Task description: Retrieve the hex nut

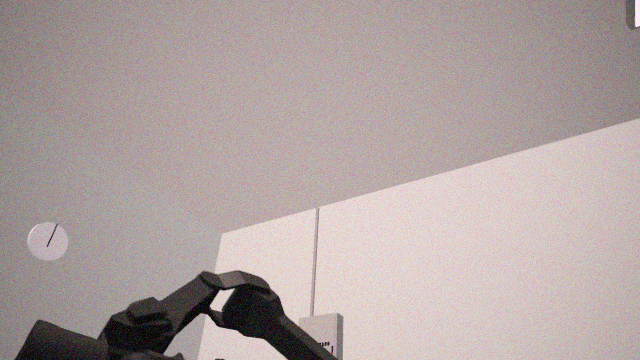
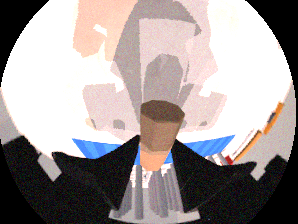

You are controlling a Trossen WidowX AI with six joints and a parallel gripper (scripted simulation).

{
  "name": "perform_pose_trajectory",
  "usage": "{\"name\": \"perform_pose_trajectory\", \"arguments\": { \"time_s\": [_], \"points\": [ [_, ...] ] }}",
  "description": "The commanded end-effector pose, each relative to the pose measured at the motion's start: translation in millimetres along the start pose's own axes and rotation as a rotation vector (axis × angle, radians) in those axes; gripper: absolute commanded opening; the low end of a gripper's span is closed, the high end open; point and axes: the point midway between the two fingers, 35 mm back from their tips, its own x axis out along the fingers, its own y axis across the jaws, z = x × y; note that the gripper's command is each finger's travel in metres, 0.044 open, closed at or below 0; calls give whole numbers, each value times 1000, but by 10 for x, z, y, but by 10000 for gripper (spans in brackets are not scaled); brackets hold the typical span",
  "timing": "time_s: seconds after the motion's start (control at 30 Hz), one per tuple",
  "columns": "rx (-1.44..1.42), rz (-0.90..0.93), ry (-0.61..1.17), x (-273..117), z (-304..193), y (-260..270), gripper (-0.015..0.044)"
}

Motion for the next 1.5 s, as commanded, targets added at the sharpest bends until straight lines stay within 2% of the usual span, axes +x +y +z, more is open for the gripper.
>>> {"name": "perform_pose_trajectory", "arguments": {
  "time_s": [0.0,1.47],
  "points": [
    [-3,-3,4,-10,25,-10,0],
    [-3,-2,3,-88,311,-18,0]
  ]
}}
